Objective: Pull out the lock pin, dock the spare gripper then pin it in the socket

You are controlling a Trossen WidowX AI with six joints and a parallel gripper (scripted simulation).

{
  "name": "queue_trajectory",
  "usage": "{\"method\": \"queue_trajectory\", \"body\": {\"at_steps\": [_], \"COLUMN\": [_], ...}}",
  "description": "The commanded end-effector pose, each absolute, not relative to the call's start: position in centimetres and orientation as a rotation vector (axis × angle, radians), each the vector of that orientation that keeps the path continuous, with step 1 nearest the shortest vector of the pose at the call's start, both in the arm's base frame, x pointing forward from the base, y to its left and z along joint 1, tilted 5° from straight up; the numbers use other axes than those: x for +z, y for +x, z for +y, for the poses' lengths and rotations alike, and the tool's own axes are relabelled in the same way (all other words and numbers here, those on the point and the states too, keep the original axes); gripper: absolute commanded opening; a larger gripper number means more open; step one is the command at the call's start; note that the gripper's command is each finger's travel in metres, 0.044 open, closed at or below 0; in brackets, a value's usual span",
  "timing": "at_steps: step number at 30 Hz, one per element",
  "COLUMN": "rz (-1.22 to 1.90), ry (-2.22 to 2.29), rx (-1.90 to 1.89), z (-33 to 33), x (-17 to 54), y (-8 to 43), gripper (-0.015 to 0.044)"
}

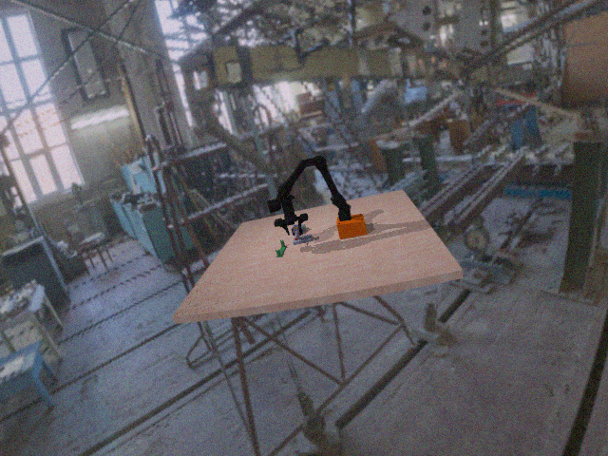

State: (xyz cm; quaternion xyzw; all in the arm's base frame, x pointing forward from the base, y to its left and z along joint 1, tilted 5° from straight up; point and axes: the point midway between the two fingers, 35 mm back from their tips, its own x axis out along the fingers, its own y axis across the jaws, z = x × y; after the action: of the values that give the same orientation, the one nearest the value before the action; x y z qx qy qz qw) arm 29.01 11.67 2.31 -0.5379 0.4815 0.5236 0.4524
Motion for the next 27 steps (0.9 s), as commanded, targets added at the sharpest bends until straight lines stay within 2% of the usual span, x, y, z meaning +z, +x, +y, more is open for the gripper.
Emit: {"method": "queue_trajectory", "body": {"at_steps": [1, 27], "rz": [1.203, 1.204], "ry": [-1.327, -1.327], "rx": [1.305, 1.305], "z": [11.5, 11.4], "x": [1.3, -2.3], "y": [28.6, 28.5], "gripper": [0.0300, 0.0300]}}
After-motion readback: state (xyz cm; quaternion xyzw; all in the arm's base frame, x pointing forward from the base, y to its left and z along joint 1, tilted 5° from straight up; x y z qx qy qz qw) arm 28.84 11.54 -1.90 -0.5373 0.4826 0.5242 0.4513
